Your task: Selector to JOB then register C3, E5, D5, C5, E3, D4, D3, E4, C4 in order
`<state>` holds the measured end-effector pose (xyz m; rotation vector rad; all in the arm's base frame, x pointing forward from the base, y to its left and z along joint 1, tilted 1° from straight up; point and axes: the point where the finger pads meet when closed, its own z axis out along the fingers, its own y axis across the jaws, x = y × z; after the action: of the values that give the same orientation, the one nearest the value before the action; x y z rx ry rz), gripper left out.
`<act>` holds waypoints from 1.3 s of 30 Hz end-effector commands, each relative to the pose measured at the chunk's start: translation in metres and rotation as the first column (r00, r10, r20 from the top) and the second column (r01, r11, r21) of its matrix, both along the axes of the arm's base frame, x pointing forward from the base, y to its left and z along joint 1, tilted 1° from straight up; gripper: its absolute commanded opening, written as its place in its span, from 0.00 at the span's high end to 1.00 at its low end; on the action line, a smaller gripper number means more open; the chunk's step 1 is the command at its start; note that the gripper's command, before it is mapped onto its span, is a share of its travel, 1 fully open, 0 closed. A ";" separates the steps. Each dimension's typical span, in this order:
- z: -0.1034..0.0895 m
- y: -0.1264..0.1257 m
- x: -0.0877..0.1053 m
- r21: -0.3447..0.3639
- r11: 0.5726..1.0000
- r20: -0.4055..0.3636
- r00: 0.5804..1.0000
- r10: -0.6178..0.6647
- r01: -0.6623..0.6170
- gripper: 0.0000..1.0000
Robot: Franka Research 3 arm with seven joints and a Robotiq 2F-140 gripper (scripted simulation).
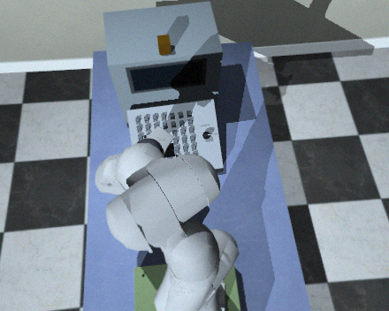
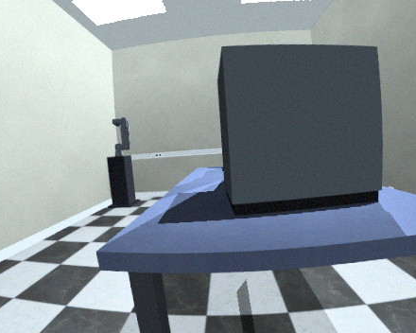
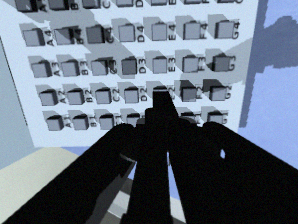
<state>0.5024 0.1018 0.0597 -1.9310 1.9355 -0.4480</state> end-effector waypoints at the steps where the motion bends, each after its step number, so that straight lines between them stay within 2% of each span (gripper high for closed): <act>1: 0.002 -0.005 0.004 -0.021 1.000 -0.013 1.000 0.011 -0.012 0.90; 9: 0.014 -0.032 0.028 -0.021 1.000 -0.013 1.000 0.011 -0.012 0.90; 19: 0.014 -0.033 0.031 -0.020 1.000 -0.013 1.000 0.011 -0.012 0.90; 39: -0.004 -0.033 0.040 -0.021 1.000 -0.013 1.000 0.011 -0.012 0.90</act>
<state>0.5406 0.0697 0.0557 -1.9706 1.9444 -0.4537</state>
